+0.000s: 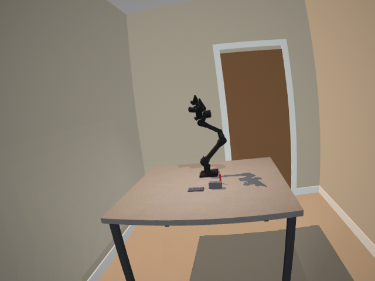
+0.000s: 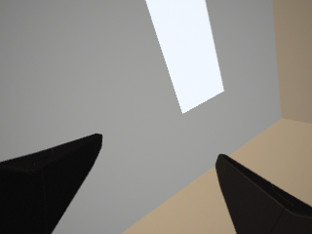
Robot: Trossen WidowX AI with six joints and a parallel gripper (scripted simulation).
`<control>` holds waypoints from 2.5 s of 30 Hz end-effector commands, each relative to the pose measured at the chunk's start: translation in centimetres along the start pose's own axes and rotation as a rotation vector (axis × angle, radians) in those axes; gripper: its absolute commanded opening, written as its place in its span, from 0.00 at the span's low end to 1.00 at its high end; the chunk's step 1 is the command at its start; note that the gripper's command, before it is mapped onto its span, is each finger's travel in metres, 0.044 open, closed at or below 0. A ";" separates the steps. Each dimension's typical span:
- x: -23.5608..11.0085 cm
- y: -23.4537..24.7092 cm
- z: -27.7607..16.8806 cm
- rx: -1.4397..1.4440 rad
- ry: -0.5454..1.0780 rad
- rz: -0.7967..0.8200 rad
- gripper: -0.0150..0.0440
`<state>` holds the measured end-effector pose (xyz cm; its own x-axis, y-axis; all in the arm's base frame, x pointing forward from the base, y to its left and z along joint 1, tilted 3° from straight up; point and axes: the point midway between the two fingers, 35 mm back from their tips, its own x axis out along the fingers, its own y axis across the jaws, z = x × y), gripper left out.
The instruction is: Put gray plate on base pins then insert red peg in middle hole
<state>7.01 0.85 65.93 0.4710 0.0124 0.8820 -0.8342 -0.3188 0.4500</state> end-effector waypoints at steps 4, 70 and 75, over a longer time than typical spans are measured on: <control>0.1 0.4 0.9 0.054 -0.020 0.011 1.00; -33.5 -48.2 13.2 0.775 -2.845 0.989 1.00; -36.5 -49.4 13.8 0.775 -2.845 0.989 1.00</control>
<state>35.16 3.22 10.97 0.0194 -0.0423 -0.9989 -0.9463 0.3217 -0.0320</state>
